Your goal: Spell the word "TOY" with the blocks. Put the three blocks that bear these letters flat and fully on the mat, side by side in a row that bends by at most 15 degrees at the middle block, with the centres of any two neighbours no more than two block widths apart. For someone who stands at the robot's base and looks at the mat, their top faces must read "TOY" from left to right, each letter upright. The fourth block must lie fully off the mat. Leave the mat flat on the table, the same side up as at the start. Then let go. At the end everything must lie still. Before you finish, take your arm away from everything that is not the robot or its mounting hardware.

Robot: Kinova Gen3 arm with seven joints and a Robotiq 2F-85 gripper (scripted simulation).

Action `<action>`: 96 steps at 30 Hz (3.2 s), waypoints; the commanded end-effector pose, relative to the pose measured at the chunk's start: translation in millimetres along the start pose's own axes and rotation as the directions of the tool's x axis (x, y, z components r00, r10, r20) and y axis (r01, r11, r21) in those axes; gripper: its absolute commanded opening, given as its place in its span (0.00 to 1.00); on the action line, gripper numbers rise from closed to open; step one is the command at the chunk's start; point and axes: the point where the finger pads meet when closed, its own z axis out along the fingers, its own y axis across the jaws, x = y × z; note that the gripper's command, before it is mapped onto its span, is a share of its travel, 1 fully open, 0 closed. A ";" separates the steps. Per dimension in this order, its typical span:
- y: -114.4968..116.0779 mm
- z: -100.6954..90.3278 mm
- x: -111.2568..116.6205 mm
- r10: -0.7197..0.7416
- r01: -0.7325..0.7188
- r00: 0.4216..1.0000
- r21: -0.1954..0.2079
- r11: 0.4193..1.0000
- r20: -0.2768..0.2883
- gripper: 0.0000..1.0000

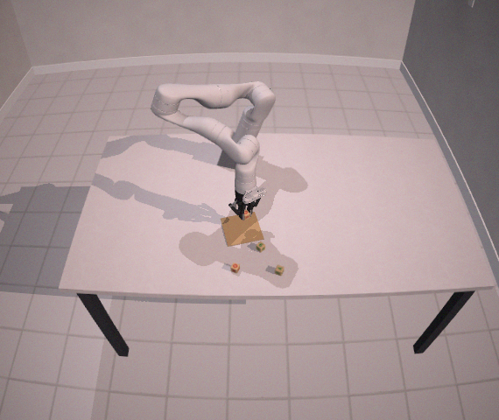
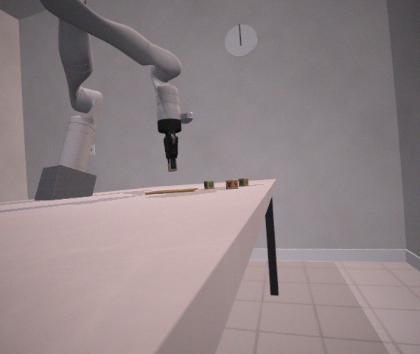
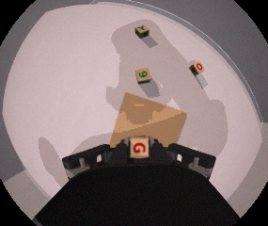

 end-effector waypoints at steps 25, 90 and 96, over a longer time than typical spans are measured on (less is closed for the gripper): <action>-2.7 3.9 -1.8 0.000 0.002 0.917 0.005 1.000 -0.398 0.21; -3.5 55.7 -4.9 0.003 0.001 0.530 0.004 1.000 -0.848 0.21; -3.5 55.8 -4.9 0.003 0.001 0.530 0.004 1.000 -0.848 0.21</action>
